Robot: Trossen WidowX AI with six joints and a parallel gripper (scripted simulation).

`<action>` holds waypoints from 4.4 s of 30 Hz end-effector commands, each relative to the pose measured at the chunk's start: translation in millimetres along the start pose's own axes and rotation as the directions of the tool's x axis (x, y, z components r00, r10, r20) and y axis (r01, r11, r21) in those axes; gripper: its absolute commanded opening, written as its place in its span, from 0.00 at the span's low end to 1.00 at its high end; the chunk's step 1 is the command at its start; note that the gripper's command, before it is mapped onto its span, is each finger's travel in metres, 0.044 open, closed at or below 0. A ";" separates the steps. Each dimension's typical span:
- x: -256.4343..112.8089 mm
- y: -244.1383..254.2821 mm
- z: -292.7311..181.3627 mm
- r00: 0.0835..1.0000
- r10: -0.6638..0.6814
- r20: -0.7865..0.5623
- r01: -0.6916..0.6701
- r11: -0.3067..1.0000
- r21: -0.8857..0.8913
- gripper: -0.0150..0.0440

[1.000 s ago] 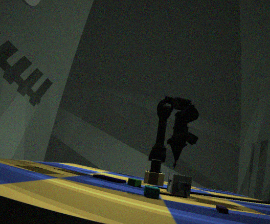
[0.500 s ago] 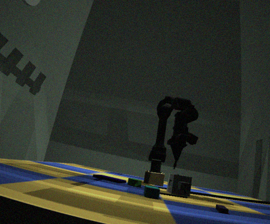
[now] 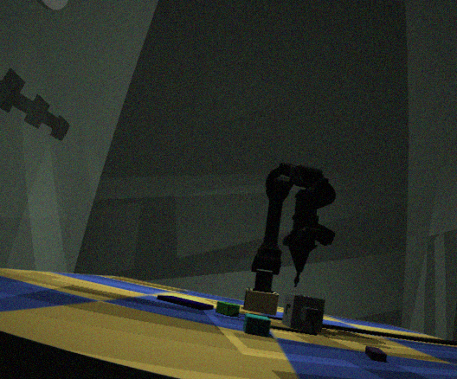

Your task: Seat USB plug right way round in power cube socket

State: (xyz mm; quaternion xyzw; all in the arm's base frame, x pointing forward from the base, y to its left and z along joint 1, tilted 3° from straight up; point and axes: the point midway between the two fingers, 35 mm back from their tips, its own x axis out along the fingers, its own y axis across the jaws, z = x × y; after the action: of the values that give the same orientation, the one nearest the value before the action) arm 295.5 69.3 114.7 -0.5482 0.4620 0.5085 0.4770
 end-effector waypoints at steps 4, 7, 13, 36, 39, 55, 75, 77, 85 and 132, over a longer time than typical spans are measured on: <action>1.7 -0.1 1.0 1.000 0.001 0.009 -0.001 1.000 -0.009 0.25; 2.0 -0.1 1.2 1.000 0.001 0.011 -0.001 1.000 -0.009 0.25; 2.7 -0.1 1.6 1.000 0.001 0.015 -0.001 1.000 -0.011 0.25; 5.4 -0.3 3.1 1.000 0.001 0.031 -0.001 1.000 -0.016 0.25; 5.8 -0.3 3.3 0.999 0.002 0.033 -0.001 1.000 -0.017 0.25; 7.7 -0.4 4.3 0.999 0.002 0.045 -0.001 1.000 -0.021 0.25; 10.1 -0.5 5.6 0.998 0.003 0.059 -0.001 1.000 -0.026 0.25; 10.3 -0.5 5.8 0.998 0.003 0.060 -0.001 1.000 -0.026 0.25; 11.3 -0.5 5.8 0.998 0.003 0.061 -0.001 1.000 -0.026 0.25; 17.0 -0.5 5.7 0.998 0.003 0.061 -0.001 1.000 -0.026 0.25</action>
State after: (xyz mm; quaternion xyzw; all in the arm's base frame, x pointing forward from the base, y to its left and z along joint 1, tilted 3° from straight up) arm 296.3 74.2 98.8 -0.5376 0.4436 0.5289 0.4842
